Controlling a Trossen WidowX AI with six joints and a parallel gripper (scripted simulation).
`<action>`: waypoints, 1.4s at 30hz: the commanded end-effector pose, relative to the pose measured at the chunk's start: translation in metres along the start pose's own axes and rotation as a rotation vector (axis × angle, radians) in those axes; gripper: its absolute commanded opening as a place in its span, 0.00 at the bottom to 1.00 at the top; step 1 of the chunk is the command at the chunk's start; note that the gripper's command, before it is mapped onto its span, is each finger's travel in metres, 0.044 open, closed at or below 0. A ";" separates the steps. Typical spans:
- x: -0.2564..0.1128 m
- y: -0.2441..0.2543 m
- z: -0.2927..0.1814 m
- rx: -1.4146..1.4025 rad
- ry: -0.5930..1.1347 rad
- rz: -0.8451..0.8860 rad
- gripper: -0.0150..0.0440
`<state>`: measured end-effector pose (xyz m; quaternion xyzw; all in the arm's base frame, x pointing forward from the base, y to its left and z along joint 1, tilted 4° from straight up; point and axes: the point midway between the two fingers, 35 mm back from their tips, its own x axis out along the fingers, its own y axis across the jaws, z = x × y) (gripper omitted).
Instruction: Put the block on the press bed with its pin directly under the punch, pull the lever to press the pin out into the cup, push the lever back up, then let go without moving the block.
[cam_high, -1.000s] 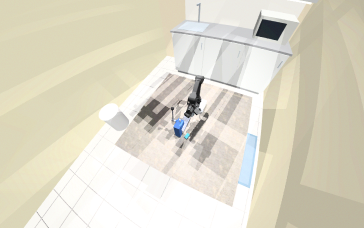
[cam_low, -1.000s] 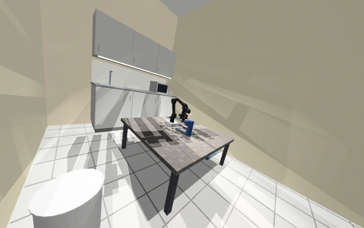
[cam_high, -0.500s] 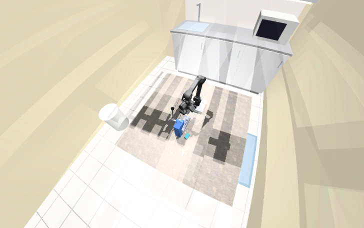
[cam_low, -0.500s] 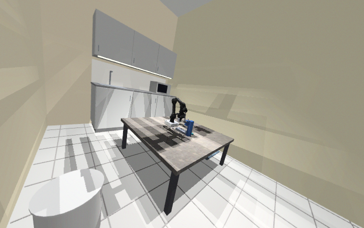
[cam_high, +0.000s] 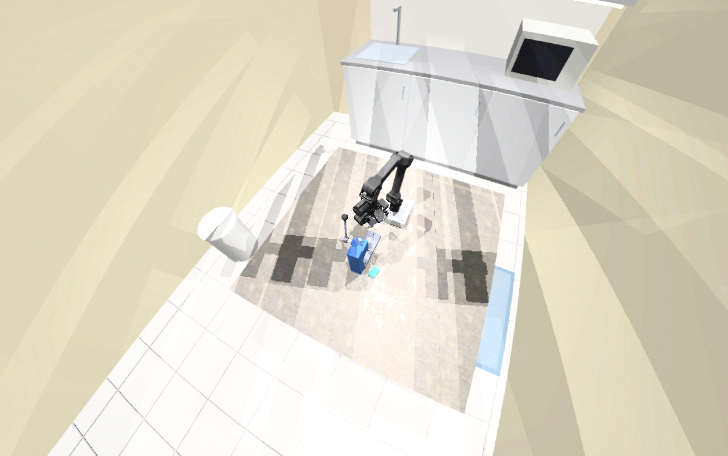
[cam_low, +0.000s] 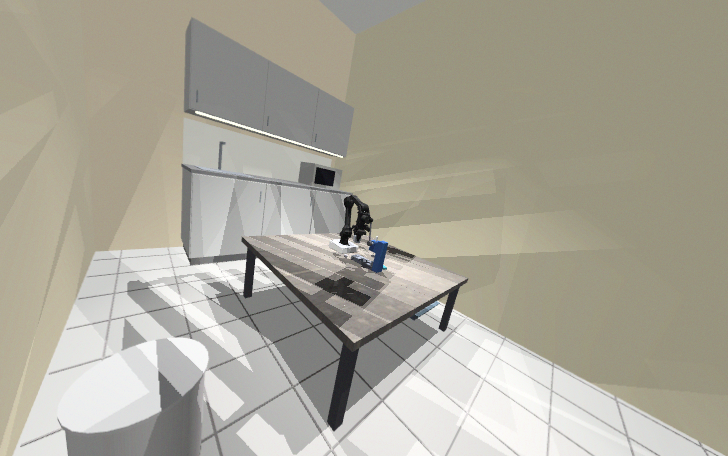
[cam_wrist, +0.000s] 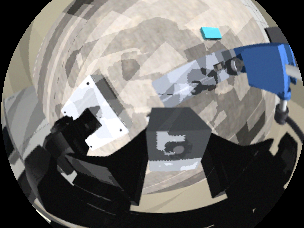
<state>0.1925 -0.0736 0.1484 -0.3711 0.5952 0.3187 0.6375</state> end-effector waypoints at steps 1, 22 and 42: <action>-0.001 0.000 0.000 0.130 -0.004 0.001 0.25; -0.001 0.000 0.000 0.865 -0.003 0.004 0.25; -0.001 0.000 0.000 1.565 0.000 0.006 0.25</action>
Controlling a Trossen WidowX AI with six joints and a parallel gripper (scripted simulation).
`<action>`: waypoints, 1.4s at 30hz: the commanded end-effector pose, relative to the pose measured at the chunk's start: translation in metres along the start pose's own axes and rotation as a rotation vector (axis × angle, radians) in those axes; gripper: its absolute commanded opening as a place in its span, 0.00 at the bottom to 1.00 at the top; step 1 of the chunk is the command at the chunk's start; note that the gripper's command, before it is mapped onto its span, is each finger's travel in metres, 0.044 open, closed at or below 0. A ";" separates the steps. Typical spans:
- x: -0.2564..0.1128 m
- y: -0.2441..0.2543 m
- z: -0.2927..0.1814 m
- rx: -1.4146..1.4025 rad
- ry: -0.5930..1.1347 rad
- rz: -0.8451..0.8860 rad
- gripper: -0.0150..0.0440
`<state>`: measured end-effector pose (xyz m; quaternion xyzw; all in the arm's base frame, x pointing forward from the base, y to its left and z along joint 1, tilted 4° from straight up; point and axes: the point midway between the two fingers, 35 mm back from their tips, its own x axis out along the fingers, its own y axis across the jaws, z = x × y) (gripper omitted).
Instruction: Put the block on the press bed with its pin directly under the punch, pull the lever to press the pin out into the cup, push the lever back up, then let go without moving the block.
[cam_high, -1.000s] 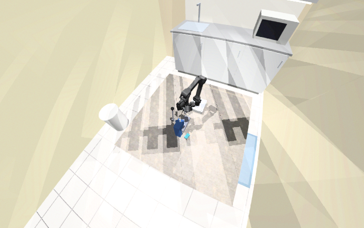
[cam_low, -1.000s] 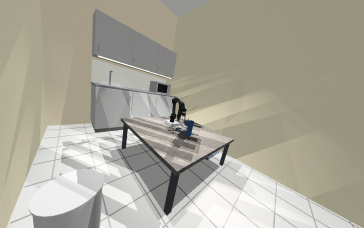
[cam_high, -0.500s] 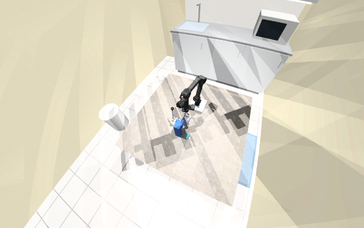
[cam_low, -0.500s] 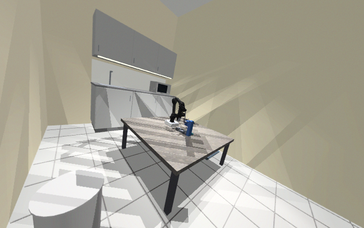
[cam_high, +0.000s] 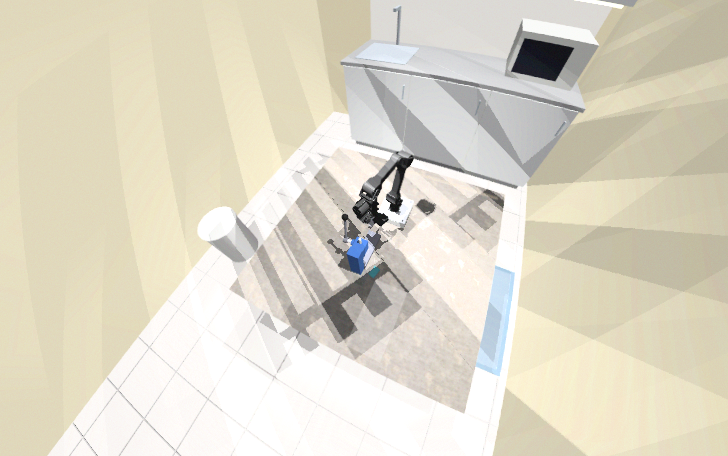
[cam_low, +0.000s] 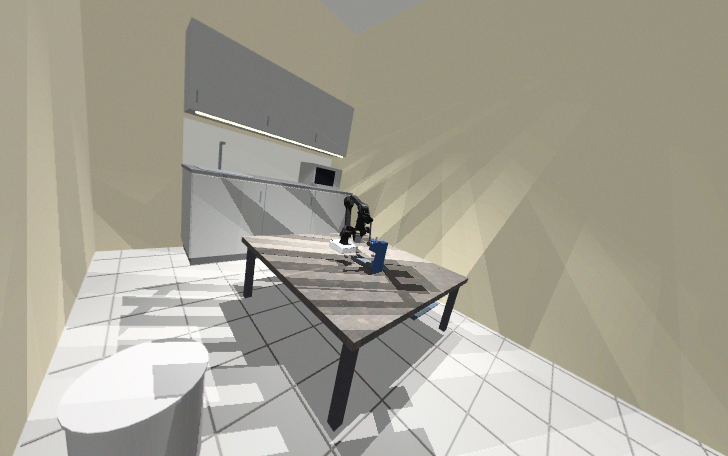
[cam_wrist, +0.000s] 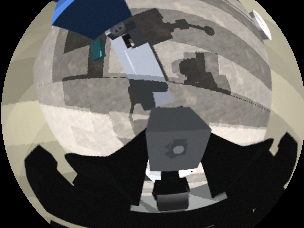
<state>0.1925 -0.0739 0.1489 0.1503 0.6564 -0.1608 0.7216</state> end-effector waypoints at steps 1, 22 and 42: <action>0.000 0.001 0.000 0.136 0.002 0.004 0.25; 0.000 0.001 0.000 0.871 0.006 0.002 0.25; 0.025 0.010 0.011 1.204 0.007 0.002 0.25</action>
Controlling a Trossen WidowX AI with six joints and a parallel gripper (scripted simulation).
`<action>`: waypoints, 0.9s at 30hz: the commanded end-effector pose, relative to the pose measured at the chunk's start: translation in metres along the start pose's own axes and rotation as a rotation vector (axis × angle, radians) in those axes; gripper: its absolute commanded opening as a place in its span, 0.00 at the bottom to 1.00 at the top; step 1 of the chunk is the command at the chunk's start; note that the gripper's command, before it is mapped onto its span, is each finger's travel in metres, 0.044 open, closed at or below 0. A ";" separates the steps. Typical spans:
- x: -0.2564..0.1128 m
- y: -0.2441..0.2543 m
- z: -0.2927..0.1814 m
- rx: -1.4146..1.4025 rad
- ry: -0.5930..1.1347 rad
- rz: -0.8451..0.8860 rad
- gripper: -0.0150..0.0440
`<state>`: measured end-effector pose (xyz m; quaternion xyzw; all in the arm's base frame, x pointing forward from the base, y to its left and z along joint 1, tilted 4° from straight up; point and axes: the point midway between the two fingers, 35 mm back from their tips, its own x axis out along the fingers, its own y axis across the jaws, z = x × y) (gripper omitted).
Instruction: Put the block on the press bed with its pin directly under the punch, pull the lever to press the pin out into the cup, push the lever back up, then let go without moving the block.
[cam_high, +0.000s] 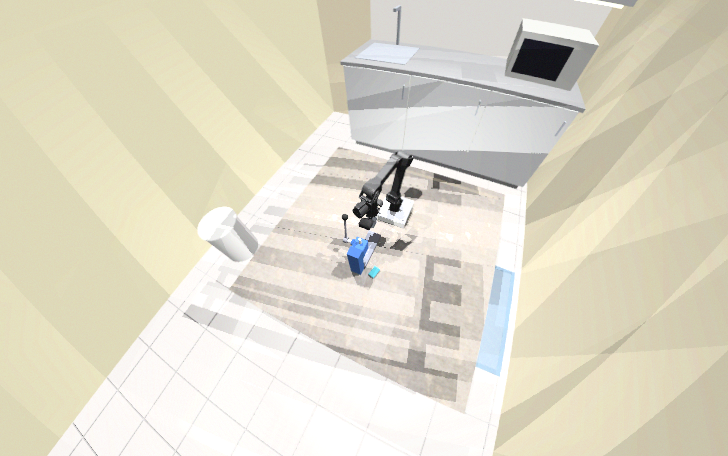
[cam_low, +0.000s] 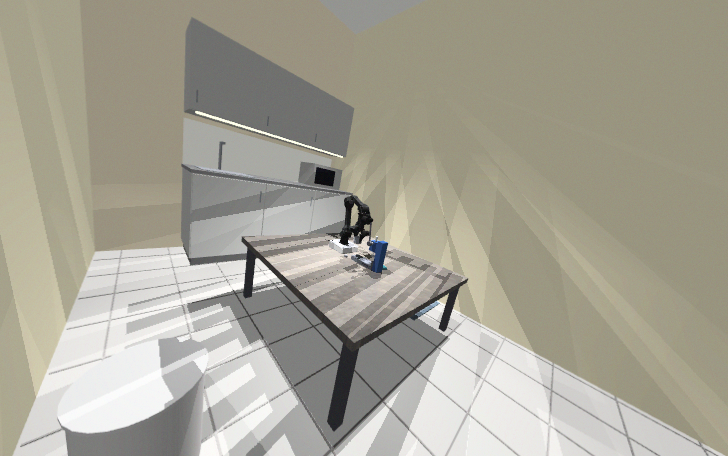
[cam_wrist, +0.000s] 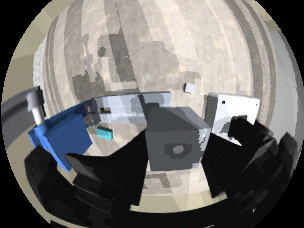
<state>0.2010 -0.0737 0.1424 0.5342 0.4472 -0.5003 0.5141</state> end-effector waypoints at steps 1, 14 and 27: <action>0.025 0.009 -0.006 0.004 0.007 -0.015 0.25; 0.069 0.022 -0.015 0.004 0.008 -0.013 0.25; 0.091 0.021 -0.015 0.004 0.008 -0.014 0.25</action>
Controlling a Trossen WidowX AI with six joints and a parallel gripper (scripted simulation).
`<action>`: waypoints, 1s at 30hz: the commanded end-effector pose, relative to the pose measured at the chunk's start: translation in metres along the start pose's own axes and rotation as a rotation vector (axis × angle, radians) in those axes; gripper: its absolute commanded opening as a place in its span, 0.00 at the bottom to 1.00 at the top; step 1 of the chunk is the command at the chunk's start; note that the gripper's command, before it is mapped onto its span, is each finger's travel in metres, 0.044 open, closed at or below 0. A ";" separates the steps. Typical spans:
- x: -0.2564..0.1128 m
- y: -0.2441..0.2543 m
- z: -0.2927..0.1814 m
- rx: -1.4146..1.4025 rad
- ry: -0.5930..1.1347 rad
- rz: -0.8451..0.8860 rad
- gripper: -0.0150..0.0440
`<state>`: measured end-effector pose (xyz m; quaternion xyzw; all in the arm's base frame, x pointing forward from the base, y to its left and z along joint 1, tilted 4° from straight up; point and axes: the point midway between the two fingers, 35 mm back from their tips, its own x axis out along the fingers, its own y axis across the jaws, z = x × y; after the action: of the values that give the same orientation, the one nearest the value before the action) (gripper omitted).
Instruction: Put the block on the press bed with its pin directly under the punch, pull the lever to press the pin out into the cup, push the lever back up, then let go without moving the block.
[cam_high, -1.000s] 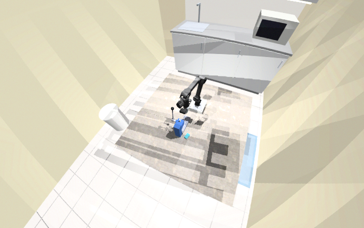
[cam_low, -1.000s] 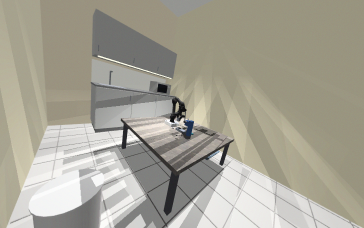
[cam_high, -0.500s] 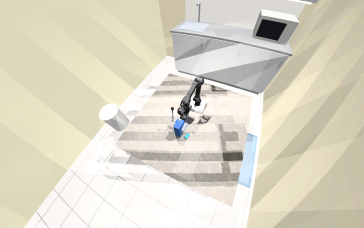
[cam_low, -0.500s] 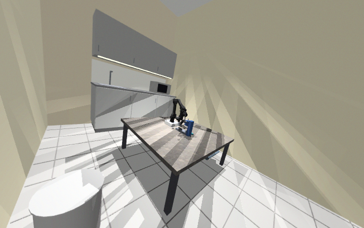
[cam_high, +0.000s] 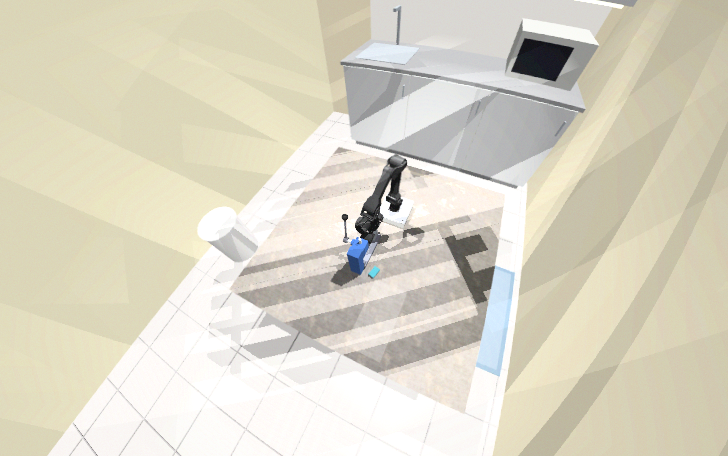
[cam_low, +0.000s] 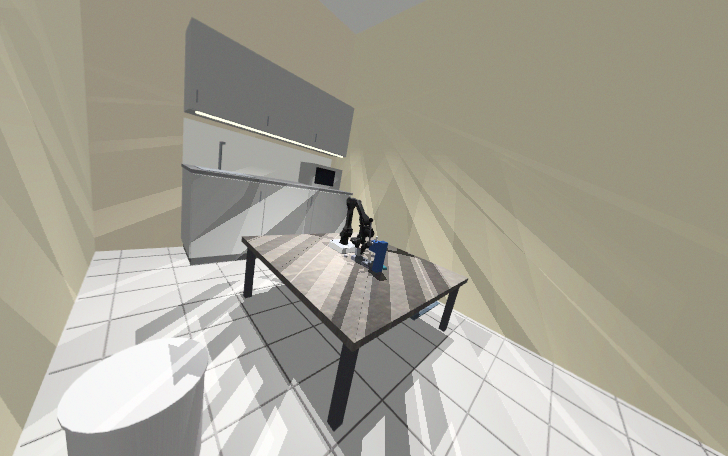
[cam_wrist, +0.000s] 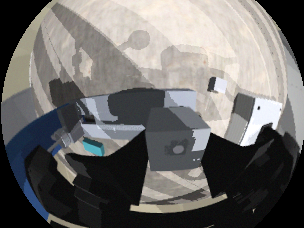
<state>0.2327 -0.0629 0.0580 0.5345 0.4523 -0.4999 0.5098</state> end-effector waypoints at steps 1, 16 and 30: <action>0.005 -0.001 0.000 0.004 -0.001 -0.005 0.25; 0.014 0.000 0.000 0.000 0.000 -0.002 0.48; -0.019 0.000 0.000 0.003 -0.001 -0.004 1.00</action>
<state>0.2292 -0.0620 0.0519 0.5302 0.4599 -0.5051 0.5023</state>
